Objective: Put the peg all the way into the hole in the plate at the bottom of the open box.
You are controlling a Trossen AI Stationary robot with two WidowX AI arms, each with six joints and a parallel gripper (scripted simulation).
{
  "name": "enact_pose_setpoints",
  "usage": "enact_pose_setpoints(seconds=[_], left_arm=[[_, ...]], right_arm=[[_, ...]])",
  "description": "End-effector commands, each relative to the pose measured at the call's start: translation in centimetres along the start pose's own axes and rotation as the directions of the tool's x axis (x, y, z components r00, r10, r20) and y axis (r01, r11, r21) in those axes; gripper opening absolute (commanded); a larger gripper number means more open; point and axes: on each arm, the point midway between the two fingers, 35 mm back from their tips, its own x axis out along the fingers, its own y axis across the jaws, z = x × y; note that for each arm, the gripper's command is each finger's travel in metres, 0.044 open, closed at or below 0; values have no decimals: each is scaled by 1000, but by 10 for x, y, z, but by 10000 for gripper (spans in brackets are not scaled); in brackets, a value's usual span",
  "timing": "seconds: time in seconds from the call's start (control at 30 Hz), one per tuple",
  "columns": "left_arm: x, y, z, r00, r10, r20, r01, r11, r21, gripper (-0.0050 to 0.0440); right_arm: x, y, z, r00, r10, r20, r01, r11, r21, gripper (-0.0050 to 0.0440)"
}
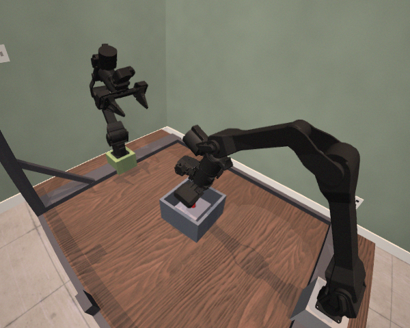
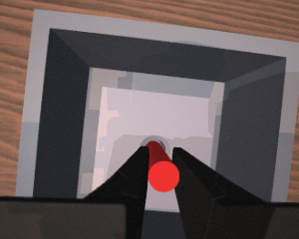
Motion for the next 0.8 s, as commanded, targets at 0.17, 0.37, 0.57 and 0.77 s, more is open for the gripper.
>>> enact_pose_setpoints(seconds=[0.17,0.37,0.57,0.77], left_arm=[[-2,0,2,1000,0,4,0,1000,-2,440],[-2,0,2,1000,0,4,0,1000,-2,440],[-2,0,2,1000,0,4,0,1000,-2,440],[-2,0,2,1000,0,4,0,1000,-2,440]], right_arm=[[13,-2,-1,1000,-2,16,2,1000,-4,28],[27,-2,-7,1000,-2,16,2,1000,-4,28],[36,-2,-10,1000,-3,16,3,1000,-3,28],[40,-2,-13,1000,-4,15,4,1000,-4,28]])
